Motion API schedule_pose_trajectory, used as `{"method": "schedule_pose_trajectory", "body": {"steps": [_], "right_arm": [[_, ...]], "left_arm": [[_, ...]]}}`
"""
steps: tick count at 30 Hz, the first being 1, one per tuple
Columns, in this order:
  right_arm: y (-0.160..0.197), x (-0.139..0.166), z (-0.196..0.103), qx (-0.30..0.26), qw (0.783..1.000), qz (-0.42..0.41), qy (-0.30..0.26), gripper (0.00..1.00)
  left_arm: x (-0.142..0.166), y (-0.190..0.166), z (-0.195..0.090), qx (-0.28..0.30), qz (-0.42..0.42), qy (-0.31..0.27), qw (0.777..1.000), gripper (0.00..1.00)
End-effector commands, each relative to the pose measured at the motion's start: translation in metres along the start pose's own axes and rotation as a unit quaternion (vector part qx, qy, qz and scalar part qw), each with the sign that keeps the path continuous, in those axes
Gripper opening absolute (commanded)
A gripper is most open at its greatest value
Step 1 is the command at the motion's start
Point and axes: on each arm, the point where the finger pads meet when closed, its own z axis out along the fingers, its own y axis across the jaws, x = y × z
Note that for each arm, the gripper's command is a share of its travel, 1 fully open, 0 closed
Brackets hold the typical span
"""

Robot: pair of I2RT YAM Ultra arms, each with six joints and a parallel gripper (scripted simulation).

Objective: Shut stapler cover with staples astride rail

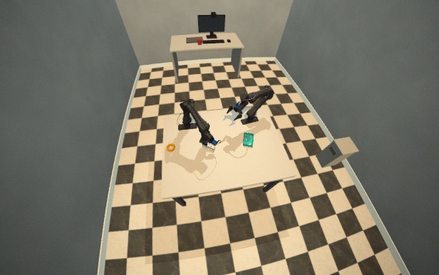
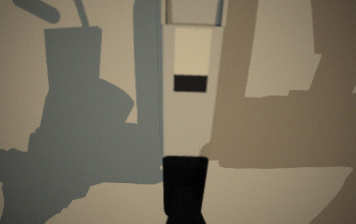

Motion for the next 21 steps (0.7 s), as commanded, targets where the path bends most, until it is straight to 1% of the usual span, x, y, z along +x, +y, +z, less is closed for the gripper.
{"method": "schedule_pose_trajectory", "body": {"steps": [1,8,9,15,21], "right_arm": [[-0.001,-0.008,-0.004,0.01,1.0,-0.002,-0.015,0.0],[-0.001,-0.008,-0.004,0.01,1.0,-0.002,-0.016,0.0],[-0.002,-0.003,-0.004,0.01,1.0,0.001,-0.015,0.0],[0.0,-0.005,-0.034,0.0,1.0,0.0,-0.013,0.0],[0.0,-0.005,-0.035,-0.001,1.0,0.0,-0.013,0.0]], "left_arm": [[-0.009,-0.002,-0.001,0.004,0.0,-0.014,1.0,1.0],[-0.009,-0.002,-0.001,0.004,0.0,-0.014,1.0,1.0],[-0.009,-0.002,-0.001,0.004,0.0,-0.014,1.0,1.0],[-0.009,-0.002,-0.001,0.004,0.0,-0.014,1.0,1.0],[-0.009,-0.002,-0.001,0.004,0.0,-0.014,1.0,1.0]]}}
